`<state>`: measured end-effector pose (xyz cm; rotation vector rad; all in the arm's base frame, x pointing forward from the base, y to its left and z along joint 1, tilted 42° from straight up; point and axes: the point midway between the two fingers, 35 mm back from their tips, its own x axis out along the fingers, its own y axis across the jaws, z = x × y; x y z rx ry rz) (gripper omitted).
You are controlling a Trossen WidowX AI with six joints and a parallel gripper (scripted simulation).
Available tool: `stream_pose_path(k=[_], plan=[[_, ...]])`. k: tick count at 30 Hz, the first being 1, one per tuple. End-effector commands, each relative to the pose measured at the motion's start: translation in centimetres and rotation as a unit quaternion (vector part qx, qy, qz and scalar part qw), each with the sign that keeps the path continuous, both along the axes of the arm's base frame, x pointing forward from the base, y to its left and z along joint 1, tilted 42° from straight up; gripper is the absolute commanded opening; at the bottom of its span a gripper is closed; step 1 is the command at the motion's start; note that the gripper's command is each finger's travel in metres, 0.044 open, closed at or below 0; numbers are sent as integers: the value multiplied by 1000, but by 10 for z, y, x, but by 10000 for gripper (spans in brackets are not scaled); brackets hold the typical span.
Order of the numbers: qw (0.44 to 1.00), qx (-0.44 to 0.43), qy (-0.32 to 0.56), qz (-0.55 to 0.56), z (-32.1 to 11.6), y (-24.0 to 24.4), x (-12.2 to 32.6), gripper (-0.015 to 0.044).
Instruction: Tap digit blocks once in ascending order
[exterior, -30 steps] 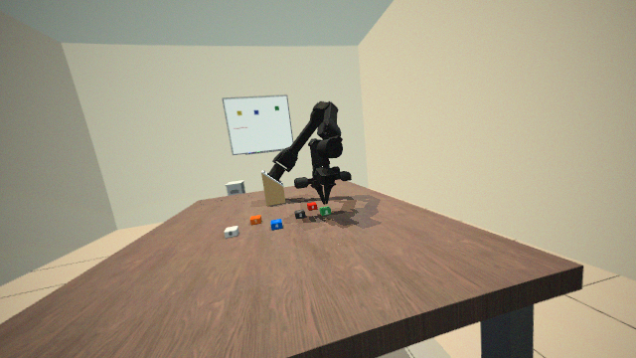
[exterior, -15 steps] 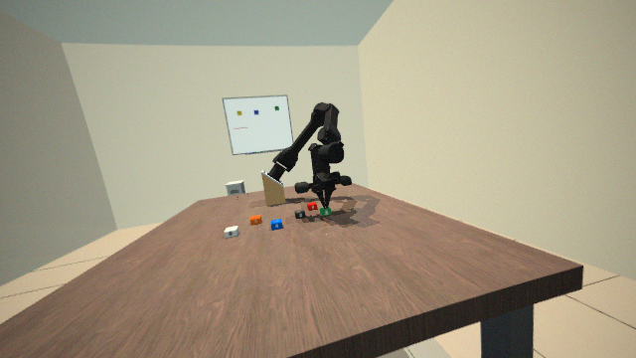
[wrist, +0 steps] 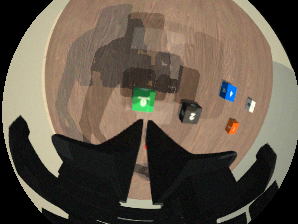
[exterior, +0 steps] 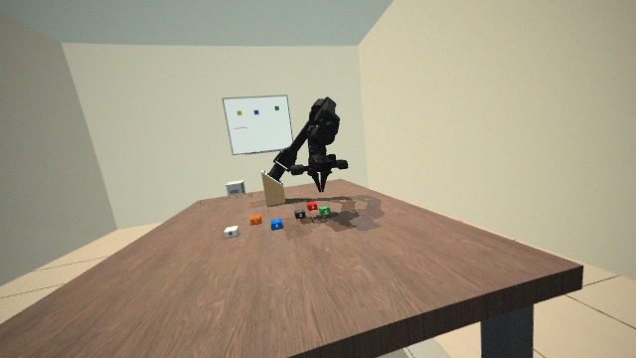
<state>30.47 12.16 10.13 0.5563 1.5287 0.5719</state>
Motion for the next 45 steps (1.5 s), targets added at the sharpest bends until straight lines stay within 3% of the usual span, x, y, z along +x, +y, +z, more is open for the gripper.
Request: stream_pose_path(k=[1, 8, 16, 22, 28, 45], plan=[[1000, 4, -14, -4, 39, -29, 2, 20], [1000, 4, -14, -4, 38, -32, -6, 20], [1000, 3, -11, -4, 17, -55, -89, 20], [1000, 3, -11, -4, 14, -54, -90, 20], [1000, 5, -11, -4, -42, -3, -91, 20], [1000, 5, -11, -4, -54, 8, -92, 20]])
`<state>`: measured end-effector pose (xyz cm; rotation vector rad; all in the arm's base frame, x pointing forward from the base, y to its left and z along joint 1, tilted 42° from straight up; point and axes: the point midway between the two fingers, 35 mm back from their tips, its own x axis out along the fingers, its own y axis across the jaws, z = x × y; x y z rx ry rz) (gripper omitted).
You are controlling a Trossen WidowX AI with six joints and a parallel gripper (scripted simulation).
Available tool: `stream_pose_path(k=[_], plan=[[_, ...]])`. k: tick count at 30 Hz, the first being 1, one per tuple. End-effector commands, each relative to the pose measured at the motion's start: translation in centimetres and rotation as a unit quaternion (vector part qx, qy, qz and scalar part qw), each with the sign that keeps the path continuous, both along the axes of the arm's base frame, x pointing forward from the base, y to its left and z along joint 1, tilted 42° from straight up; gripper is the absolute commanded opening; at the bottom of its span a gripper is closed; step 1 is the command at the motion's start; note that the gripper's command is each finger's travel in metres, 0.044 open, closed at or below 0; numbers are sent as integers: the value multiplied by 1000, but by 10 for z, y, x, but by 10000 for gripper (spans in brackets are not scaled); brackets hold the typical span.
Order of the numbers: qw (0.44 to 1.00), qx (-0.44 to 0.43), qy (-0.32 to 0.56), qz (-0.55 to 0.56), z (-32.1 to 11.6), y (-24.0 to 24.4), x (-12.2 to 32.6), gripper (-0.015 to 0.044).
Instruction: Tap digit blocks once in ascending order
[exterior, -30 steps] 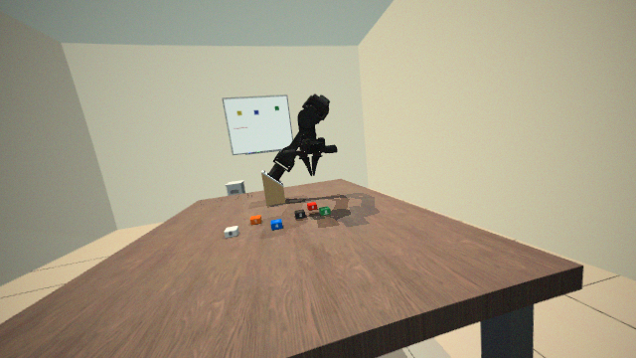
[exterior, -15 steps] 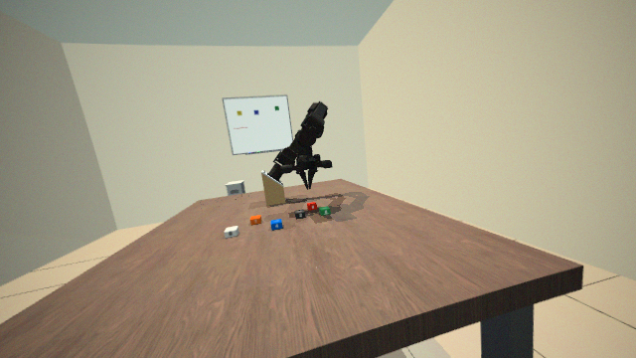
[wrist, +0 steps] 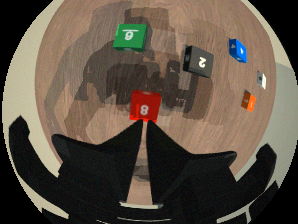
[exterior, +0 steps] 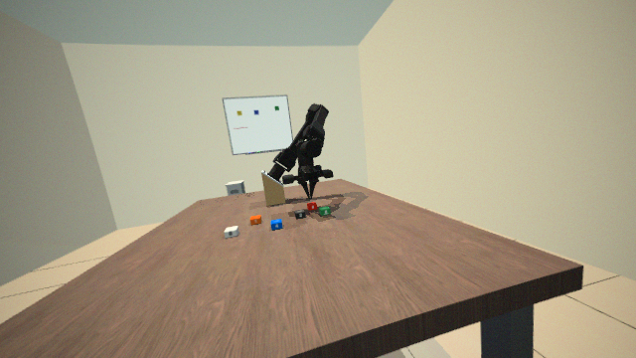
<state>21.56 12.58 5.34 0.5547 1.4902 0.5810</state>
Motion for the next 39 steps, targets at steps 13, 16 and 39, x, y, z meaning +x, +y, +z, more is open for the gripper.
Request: stream_pose_path(k=[13, 16, 39], plan=[[1000, 1, 7, -1, -18, 15, -4, 20], [1000, 1, 7, -1, -18, 15, -4, 20], [1000, 1, 6, -1, 114, -4, 27, 387]])
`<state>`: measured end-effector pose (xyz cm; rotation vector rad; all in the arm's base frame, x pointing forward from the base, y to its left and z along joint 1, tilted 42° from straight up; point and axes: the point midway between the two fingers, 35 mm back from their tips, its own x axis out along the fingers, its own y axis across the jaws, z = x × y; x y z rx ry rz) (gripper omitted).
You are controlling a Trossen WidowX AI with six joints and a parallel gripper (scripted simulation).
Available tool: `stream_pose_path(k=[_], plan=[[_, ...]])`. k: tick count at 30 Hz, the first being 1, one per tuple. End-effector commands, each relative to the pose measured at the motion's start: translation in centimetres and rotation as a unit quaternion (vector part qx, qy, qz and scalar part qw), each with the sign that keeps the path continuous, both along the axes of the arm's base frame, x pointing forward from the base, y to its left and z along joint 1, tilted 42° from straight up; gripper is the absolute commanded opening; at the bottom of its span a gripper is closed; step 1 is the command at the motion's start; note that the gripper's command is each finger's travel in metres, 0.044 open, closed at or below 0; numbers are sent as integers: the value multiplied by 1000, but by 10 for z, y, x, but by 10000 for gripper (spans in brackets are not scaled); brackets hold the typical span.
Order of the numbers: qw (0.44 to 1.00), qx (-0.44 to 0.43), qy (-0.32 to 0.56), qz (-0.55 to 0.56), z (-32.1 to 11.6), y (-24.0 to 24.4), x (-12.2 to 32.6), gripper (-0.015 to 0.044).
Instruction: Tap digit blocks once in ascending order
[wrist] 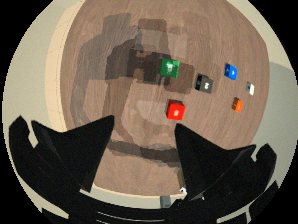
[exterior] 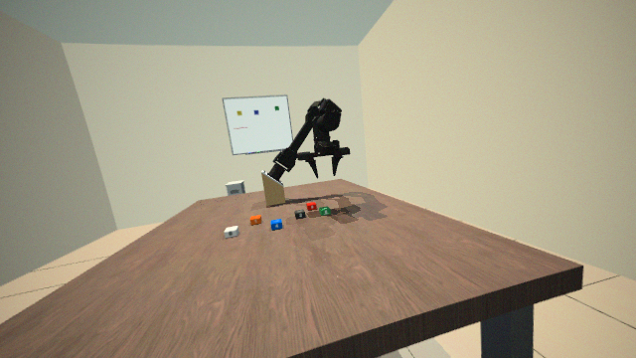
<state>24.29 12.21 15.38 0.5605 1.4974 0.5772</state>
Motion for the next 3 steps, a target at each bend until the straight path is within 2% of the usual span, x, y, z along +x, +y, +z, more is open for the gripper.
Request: stream_pose_path(k=[1, 3], plan=[[1000, 1, 1, 1, 13, 0, 0, 400], [1000, 1, 1, 1, 13, 0, 0, 400]])
